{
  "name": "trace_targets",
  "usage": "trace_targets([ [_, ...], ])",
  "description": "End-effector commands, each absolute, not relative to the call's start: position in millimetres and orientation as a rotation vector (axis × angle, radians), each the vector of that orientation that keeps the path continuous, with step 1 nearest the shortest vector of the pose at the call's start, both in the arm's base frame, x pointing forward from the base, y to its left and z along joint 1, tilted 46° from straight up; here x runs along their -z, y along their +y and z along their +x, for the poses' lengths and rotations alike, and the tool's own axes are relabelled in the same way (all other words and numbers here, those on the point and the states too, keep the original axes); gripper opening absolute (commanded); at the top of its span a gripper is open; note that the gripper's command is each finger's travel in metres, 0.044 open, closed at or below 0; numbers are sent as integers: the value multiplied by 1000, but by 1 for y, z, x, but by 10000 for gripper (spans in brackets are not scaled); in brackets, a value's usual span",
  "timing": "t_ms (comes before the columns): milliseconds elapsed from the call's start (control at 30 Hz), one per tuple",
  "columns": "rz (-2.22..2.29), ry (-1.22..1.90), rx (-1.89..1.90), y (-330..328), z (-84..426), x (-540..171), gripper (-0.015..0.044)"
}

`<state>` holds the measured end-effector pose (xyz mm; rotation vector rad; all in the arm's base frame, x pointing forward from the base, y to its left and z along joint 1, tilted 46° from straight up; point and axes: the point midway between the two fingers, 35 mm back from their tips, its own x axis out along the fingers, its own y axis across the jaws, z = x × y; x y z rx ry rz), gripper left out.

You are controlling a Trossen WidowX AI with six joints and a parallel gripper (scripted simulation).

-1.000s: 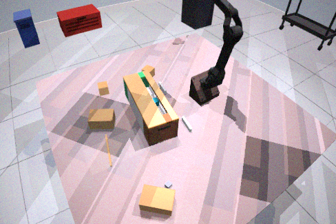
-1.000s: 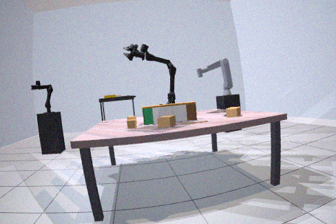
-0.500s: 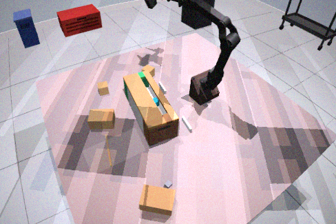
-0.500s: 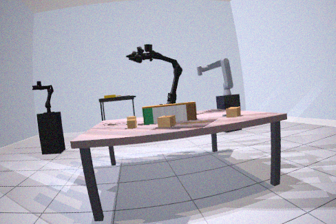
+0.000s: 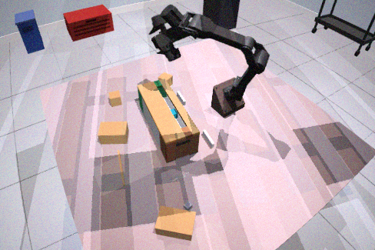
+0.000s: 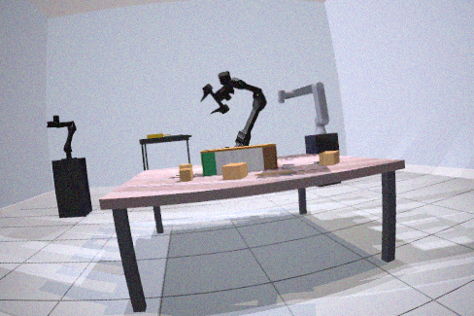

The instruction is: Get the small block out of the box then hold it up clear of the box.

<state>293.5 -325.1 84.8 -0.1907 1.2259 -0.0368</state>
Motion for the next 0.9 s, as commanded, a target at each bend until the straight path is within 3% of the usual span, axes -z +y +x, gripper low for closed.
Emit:
trace_targets([
  [0, -347, 1245, -328, -250, 306, -80, 400],
  [433, -713, 1008, -1308, -63, 277, -96, 400],
  [867, -724, 991, -1345, -56, 274, -97, 400],
])
